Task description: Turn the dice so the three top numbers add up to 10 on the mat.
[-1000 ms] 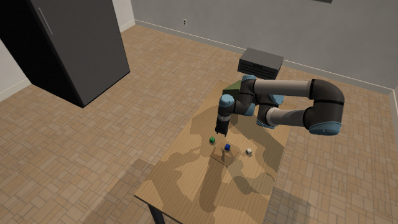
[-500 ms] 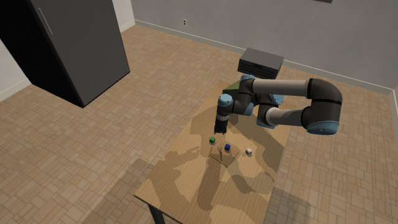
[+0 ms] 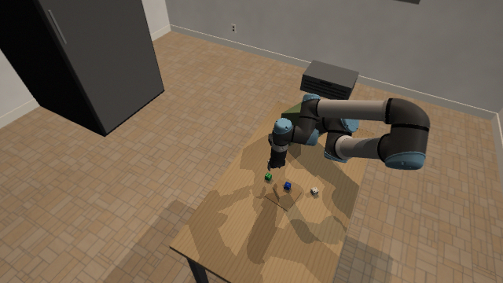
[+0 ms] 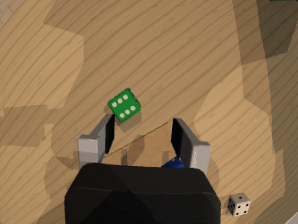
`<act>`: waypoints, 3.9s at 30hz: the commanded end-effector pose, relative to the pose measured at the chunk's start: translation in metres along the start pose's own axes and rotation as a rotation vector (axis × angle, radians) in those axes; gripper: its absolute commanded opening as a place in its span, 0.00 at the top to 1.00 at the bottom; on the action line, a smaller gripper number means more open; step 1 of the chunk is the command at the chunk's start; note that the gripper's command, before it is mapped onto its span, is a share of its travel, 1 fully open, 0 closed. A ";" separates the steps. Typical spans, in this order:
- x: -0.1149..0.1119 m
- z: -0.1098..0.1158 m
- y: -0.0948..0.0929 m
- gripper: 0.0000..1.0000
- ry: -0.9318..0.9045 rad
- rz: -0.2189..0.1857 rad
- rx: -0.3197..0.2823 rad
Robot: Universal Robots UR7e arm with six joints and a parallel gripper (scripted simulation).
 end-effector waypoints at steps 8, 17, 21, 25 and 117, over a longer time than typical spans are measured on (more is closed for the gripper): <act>-0.012 -0.003 -0.001 0.00 0.299 0.003 -0.009; -0.019 -0.003 -0.002 0.00 0.495 0.002 -0.009; -0.020 -0.003 -0.002 0.00 0.528 0.002 -0.009; -0.022 -0.003 -0.002 0.00 0.580 0.002 -0.009; -0.024 -0.004 -0.034 0.13 0.656 0.002 -0.009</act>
Point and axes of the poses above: the point where the finger pads meet when closed, its own y axis back along the fingers, its own x axis across the jaws, z = x × y, the point moved 5 cm from there along y, back along the fingers, and after that the axes turned 9 degrees about -y, right-handed, at the moved point
